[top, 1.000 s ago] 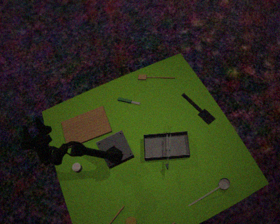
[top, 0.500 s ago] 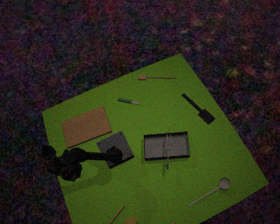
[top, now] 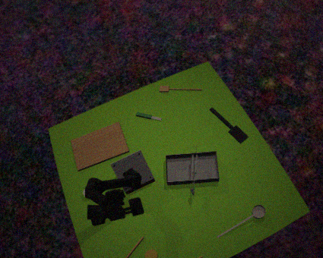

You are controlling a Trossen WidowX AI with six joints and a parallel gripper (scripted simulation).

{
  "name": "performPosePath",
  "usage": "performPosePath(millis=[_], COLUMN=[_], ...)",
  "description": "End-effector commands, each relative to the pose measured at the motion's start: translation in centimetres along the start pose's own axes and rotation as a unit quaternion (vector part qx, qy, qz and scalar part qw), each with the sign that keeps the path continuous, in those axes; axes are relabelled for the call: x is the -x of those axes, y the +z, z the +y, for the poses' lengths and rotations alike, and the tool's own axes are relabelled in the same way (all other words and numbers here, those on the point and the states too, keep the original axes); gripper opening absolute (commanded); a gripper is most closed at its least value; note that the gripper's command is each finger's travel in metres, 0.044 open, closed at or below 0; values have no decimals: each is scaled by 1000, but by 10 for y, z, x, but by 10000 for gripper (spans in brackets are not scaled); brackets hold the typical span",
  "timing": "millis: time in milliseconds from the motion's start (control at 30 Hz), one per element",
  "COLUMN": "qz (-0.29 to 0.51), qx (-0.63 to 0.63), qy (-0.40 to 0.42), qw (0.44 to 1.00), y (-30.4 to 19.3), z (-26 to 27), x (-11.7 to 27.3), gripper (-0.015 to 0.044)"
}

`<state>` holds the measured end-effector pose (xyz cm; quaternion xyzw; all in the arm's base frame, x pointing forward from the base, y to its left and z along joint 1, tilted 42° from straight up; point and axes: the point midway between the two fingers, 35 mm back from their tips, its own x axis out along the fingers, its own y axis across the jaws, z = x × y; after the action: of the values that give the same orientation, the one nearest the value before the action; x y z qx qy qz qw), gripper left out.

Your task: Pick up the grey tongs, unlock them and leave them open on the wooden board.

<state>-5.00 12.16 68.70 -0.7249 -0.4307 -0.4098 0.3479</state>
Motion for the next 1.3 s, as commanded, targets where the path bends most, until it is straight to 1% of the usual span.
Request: performPosePath(millis=[0, 133, 267, 300, 367, 433, 600, 733, 867, 1067, 1167, 1267], qz=[55, 114, 183, 196, 212, 242, 344, 437, 534, 670, 731, 786], qx=[-149, -269, -400, -406, -436, -476, -584, -647, -676, -661, -629, -587], qy=[64, 114, 162, 173, 182, 195, 231, 245, 243, 213, 184, 149], qw=[985, 950, 883, 876, 855, 823, 699, 575, 446, 263, 188, 124], y=[-32, -52, -65, -67, -68, -70, -66, -54, -36, 3, 22, 41], z=[68, 127, 195, 213, 231, 254, 331, 392, 446, 509, 531, 547], x=[-3, 3, 13, 17, 21, 27, 56, 89, 128, 196, 231, 266], gripper=[440, 440, 440, 440, 440, 440, 440, 440, 440, 440, 440, 440])
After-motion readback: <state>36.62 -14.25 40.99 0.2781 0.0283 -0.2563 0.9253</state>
